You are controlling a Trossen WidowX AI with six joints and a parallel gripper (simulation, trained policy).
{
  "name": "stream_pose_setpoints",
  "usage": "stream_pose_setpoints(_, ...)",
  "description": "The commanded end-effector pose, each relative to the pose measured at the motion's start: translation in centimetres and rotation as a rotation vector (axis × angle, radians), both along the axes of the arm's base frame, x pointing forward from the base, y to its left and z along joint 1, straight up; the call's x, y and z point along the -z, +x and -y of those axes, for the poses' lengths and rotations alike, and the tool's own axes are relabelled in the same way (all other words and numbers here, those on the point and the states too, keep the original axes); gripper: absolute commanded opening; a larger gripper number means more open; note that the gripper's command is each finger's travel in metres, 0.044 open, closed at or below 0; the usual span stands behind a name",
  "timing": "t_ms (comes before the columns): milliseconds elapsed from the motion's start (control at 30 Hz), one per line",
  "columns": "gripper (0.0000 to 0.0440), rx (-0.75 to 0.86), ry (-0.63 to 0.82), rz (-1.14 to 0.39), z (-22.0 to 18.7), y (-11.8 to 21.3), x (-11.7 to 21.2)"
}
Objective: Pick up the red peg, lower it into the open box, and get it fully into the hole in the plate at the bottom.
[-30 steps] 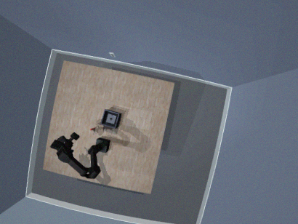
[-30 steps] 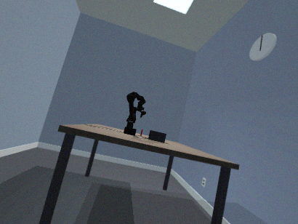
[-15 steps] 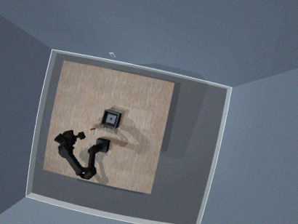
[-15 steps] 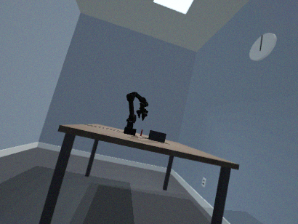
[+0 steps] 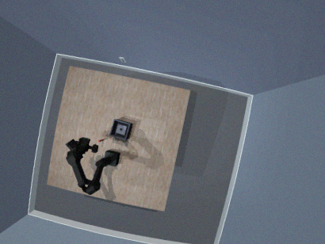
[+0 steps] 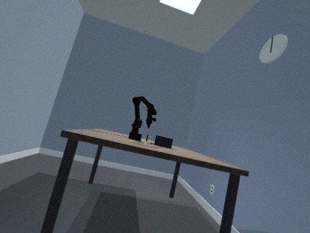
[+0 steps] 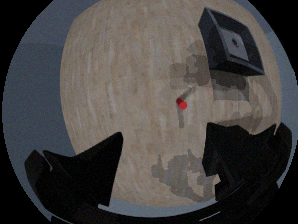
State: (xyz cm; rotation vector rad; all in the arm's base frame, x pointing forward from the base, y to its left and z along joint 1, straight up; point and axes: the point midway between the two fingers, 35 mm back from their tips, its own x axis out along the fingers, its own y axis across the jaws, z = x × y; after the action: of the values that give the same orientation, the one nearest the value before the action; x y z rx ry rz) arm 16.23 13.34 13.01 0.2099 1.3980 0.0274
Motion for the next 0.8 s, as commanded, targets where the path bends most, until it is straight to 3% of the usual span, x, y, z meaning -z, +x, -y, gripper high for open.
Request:
stream_pose_setpoints(0, 0.0440, 0.108, -0.041, -0.042, 0.9, 0.3, 1.2)
stream_pose_setpoints(400, 0.0437, 0.470, -0.147, -0.140, 2.9, 0.8, 6.1)
stream_pose_setpoints(767, 0.0437, 0.670, -0.134, -0.121, 3.1, 1.5, 11.1)
